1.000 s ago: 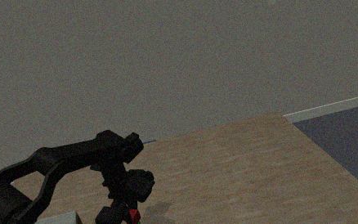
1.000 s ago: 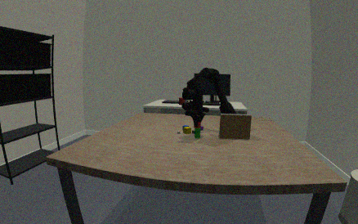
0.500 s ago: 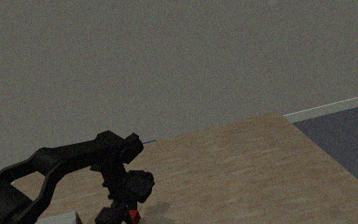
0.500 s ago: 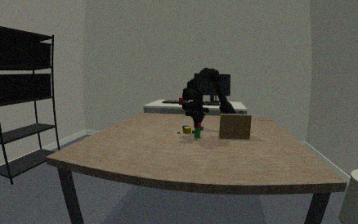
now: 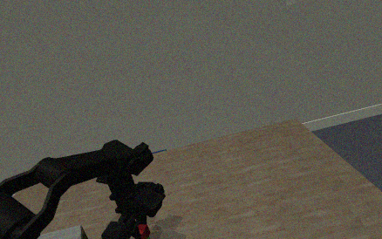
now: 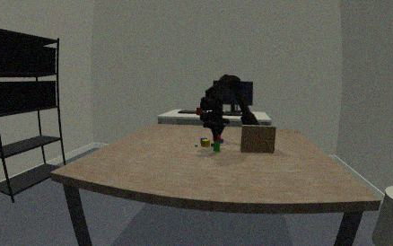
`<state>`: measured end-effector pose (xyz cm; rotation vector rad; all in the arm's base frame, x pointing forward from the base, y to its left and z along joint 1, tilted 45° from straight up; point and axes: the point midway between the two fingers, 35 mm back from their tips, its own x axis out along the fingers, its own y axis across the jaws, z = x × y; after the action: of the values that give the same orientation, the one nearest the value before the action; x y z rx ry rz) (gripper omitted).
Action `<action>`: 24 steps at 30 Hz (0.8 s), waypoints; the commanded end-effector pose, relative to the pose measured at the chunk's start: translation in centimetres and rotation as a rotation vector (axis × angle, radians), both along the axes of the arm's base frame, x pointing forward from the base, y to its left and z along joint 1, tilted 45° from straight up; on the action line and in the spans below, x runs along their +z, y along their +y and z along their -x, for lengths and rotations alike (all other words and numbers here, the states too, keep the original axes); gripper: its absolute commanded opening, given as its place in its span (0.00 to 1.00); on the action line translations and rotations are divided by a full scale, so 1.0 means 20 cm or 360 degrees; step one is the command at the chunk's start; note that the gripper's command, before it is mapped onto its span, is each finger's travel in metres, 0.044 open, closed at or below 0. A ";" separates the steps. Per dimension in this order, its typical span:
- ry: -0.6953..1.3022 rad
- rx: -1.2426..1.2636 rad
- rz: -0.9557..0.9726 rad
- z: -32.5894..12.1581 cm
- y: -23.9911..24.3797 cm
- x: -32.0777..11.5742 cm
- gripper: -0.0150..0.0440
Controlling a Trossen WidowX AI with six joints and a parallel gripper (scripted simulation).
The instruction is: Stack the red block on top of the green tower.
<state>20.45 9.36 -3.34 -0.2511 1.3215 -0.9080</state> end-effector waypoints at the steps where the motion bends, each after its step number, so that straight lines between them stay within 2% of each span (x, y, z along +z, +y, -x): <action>1: 0.0003 0.0007 0.0008 0.00 -0.01 0.00 0.25; 6: 0.0004 0.0007 0.0007 0.00 0.02 0.02 0.25; 22: 0.0003 0.0003 0.0003 0.00 0.00 0.00 0.97; 24: 0.0003 0.0003 0.0003 0.00 0.00 0.00 1.00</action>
<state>20.41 9.40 -3.26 -0.2562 1.3225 -0.9079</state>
